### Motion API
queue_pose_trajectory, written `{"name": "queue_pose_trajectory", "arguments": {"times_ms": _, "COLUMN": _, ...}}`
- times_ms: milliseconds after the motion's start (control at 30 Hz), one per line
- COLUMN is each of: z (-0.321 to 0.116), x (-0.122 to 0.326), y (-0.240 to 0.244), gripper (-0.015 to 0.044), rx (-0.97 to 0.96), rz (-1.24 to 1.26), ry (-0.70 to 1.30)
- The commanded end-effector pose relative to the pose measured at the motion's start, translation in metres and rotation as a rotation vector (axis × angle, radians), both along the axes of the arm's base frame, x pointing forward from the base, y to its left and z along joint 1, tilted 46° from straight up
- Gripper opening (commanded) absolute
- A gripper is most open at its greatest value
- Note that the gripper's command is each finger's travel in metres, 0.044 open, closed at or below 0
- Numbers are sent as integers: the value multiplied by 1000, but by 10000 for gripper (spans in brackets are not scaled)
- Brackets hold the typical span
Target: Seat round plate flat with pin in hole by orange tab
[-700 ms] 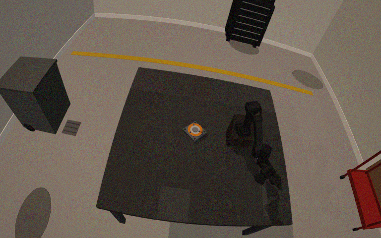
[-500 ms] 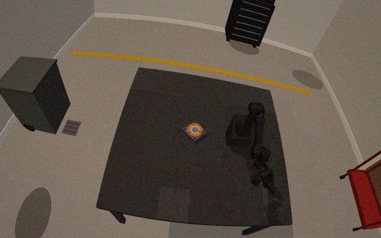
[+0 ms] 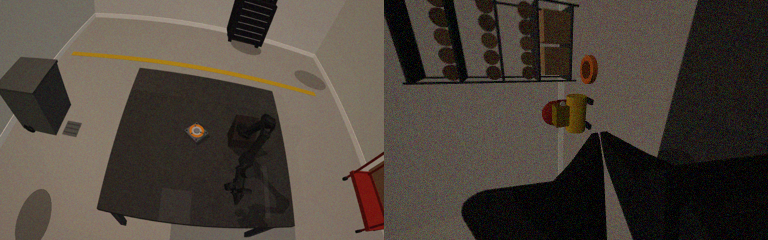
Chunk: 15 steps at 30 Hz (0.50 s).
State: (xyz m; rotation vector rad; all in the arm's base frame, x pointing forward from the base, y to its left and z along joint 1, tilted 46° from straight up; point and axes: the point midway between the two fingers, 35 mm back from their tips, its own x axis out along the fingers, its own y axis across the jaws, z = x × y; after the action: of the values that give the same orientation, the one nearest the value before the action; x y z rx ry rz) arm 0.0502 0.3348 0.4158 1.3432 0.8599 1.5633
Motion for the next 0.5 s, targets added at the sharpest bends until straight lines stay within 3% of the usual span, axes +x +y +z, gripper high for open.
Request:
{"name": "queue_pose_trajectory", "arguments": {"times_ms": 0, "z": -51, "x": 55, "y": 18, "gripper": 0, "rx": -190, "rz": -164, "ry": -107}}
{"name": "queue_pose_trajectory", "arguments": {"times_ms": 200, "z": -127, "x": 131, "y": 15, "gripper": 0, "rx": -479, "rz": -314, "ry": -222}}
{"name": "queue_pose_trajectory", "arguments": {"times_ms": 467, "z": -233, "x": 218, "y": -39, "gripper": 0, "rx": -871, "rz": -389, "ry": -284}}
